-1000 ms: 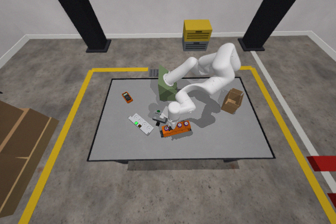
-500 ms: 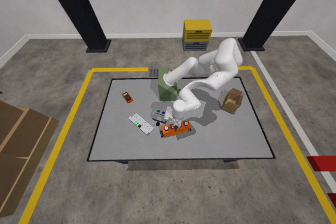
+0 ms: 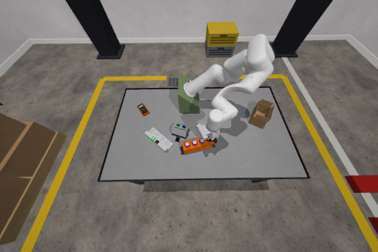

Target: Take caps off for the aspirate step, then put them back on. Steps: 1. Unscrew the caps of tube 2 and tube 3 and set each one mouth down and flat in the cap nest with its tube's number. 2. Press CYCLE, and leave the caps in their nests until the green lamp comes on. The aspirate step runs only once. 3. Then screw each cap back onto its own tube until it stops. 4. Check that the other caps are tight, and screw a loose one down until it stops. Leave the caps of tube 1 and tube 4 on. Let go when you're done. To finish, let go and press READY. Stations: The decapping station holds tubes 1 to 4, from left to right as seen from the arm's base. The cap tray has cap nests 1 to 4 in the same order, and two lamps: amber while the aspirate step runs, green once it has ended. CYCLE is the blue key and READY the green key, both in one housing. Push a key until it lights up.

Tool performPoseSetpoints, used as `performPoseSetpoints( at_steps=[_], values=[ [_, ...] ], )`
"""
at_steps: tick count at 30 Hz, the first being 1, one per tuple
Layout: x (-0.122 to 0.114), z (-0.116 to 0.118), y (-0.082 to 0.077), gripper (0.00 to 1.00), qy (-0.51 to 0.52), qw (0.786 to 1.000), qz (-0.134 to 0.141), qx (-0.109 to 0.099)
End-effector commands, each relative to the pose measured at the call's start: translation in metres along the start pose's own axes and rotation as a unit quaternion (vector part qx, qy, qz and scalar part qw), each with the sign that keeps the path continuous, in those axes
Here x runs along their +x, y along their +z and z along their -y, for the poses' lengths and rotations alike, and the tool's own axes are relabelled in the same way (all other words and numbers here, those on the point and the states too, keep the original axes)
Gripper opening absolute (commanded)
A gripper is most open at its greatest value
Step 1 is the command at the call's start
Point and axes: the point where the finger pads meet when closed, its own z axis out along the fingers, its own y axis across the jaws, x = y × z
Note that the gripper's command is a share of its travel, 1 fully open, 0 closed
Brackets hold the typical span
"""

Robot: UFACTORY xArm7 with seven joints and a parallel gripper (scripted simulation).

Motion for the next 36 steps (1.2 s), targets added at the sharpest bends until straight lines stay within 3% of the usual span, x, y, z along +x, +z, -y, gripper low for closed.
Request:
performPoseSetpoints(
  at_steps=[1,4,18,36],
  values=[
    [-0.006,0.002,-0.003,0.46,-0.021,1.000,-0.003,0.008],
    [-0.006,0.002,-0.003,0.46,-0.021,1.000,-0.003,0.008],
    [-0.006,0.003,0.033,0.46,-0.021,1.000,-0.003,0.008],
    [-0.006,0.003,0.037,0.46,-0.021,1.000,-0.003,0.008]
  ],
)
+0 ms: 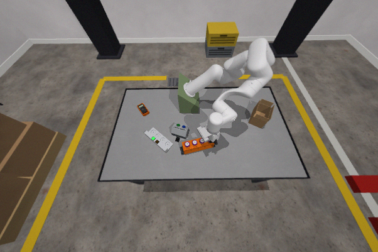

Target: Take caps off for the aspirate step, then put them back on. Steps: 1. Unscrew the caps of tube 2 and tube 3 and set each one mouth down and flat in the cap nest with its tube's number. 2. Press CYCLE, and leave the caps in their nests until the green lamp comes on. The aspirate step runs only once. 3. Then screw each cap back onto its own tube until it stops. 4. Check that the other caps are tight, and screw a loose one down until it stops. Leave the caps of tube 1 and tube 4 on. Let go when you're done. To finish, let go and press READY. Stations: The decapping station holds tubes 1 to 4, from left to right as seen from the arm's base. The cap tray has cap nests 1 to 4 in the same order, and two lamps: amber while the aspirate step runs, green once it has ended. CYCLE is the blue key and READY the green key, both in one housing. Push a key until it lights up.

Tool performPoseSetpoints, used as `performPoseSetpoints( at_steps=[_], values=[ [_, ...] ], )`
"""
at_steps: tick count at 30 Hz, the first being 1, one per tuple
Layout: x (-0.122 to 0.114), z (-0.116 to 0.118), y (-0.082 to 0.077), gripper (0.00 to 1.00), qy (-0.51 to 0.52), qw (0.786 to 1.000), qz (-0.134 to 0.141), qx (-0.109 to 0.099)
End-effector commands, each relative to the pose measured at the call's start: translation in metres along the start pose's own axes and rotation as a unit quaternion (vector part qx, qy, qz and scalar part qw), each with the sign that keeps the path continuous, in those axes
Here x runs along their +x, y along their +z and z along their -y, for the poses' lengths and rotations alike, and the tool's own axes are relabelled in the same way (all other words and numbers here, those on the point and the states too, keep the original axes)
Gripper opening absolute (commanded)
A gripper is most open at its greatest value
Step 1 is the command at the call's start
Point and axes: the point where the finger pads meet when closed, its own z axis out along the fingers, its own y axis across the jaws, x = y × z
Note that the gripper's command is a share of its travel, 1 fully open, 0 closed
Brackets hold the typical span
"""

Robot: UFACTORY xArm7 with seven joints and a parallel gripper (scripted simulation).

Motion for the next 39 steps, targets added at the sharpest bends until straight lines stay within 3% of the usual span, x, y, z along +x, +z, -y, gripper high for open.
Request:
performPoseSetpoints(
  at_steps=[1,17,18,32,39],
  values=[
    [0.0012,0.0012,0.0005,0.46,0.000,1.000,-0.002,0.002],
    [0.0012,0.0012,0.0054,0.46,0.000,1.000,-0.002,0.002],
    [0.0013,0.0012,0.0055,0.00,0.000,1.000,-0.002,0.002],
    [0.0013,0.0012,0.0055,0.00,0.000,1.000,-0.002,0.002],
    [0.0013,0.0012,0.0055,0.00,0.070,0.998,-0.001,0.002]
  ],
)
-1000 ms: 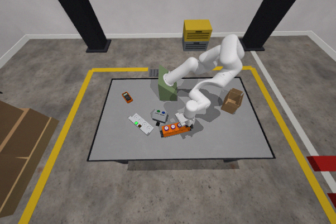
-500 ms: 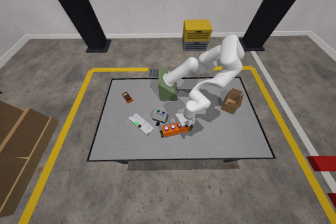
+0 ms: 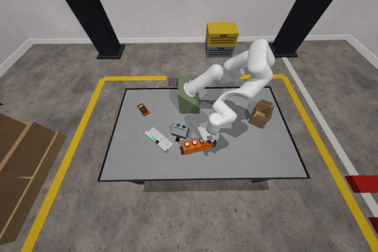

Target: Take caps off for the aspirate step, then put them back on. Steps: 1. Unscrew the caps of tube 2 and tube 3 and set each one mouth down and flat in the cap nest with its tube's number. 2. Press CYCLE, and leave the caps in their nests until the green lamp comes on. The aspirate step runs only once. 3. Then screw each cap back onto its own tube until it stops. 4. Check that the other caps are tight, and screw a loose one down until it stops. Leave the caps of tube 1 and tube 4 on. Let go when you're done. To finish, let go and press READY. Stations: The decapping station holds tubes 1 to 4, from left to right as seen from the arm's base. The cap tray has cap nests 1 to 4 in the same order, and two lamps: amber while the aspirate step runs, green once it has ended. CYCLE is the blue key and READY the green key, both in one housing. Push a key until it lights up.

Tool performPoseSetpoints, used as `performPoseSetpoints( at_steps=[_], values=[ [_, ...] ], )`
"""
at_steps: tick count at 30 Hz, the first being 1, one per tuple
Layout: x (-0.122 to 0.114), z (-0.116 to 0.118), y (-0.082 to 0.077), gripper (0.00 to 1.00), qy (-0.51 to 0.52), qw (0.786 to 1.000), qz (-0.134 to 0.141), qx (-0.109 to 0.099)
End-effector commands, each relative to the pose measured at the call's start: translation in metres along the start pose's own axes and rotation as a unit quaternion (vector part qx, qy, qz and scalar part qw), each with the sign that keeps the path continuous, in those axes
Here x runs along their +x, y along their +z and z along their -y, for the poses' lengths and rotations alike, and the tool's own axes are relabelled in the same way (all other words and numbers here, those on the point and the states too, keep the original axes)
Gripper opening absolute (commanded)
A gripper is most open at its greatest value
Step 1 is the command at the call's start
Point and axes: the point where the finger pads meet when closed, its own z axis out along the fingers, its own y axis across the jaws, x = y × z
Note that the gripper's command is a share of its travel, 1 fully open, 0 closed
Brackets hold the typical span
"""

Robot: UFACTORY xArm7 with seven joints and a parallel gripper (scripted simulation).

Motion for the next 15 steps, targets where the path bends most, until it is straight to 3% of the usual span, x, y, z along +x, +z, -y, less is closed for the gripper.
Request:
performPoseSetpoints(
  at_steps=[1,15],
  values=[
    [0.0012,0.0013,-0.0016,0.00,0.048,0.999,-0.002,0.001],
    [0.0012,0.0013,-0.0016,0.00,0.167,0.986,-0.002,0.002]
  ],
)
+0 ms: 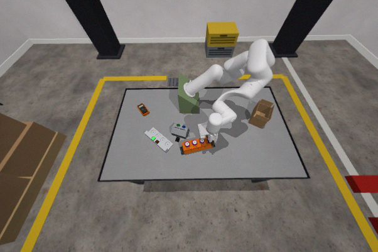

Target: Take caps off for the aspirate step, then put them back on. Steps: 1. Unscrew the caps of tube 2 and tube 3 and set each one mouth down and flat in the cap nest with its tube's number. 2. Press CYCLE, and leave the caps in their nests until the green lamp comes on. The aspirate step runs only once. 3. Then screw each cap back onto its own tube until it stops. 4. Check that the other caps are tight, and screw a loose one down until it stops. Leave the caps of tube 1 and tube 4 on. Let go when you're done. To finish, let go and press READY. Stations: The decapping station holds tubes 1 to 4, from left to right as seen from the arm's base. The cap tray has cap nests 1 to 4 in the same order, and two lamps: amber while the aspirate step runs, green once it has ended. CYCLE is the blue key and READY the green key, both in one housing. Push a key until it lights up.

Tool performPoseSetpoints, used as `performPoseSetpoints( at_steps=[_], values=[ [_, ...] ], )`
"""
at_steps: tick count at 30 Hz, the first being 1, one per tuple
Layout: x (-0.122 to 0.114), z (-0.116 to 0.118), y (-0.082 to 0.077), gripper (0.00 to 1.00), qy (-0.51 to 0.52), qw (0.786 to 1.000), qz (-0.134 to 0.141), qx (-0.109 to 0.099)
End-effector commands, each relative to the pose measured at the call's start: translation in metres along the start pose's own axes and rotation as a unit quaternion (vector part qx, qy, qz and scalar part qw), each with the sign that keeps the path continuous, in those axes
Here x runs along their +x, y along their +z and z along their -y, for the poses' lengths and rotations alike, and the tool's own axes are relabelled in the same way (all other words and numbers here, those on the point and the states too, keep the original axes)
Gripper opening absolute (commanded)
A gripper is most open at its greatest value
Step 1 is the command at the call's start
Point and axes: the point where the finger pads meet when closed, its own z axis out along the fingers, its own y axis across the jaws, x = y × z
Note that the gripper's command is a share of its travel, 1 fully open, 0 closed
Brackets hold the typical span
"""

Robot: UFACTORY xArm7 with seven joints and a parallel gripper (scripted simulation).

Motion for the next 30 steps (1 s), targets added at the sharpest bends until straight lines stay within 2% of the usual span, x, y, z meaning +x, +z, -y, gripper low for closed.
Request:
performPoseSetpoints(
  at_steps=[1,9,10,23,30],
  values=[
    [0.000,0.002,-0.002,0.00,0.051,0.999,-0.001,0.001],
    [0.000,0.002,-0.002,0.00,0.085,0.996,-0.001,0.001],
    [0.000,0.002,-0.002,0.46,0.085,0.996,-0.001,0.001],
    [0.000,0.002,-0.005,0.46,0.085,0.996,-0.001,0.001],
    [0.000,0.002,-0.026,0.46,0.085,0.996,-0.001,0.001]
  ],
)
